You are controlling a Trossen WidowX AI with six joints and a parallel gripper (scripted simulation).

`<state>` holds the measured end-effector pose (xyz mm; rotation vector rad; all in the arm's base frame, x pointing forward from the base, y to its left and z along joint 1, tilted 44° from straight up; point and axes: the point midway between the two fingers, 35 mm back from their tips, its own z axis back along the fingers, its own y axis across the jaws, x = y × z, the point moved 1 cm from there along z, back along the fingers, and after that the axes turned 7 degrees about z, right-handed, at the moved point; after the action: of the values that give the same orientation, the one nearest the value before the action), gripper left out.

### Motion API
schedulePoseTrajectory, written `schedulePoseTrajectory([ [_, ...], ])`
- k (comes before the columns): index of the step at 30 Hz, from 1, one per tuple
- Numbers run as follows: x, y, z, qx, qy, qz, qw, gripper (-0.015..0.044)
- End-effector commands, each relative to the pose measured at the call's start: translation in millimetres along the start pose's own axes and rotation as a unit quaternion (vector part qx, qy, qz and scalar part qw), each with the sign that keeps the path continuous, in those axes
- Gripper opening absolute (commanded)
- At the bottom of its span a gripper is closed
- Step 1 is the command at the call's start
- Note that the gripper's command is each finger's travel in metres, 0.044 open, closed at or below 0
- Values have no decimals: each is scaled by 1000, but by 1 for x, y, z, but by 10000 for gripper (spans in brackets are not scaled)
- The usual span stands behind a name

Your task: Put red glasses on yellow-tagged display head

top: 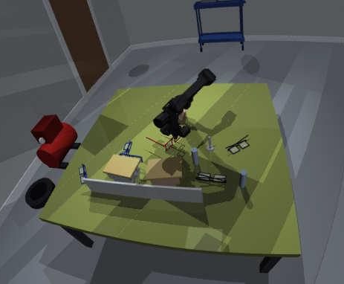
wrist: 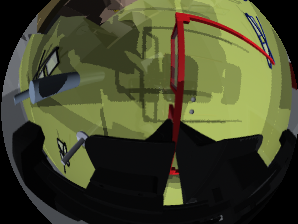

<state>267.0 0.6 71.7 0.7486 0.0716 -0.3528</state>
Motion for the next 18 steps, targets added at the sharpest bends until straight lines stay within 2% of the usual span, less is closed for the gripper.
schedulePoseTrajectory([
  [1, -1, 0, -4, 2, 2, -3, 1000, 0],
  [18, -3, 1, -18, 3, 3, -3, 1000, 0],
])
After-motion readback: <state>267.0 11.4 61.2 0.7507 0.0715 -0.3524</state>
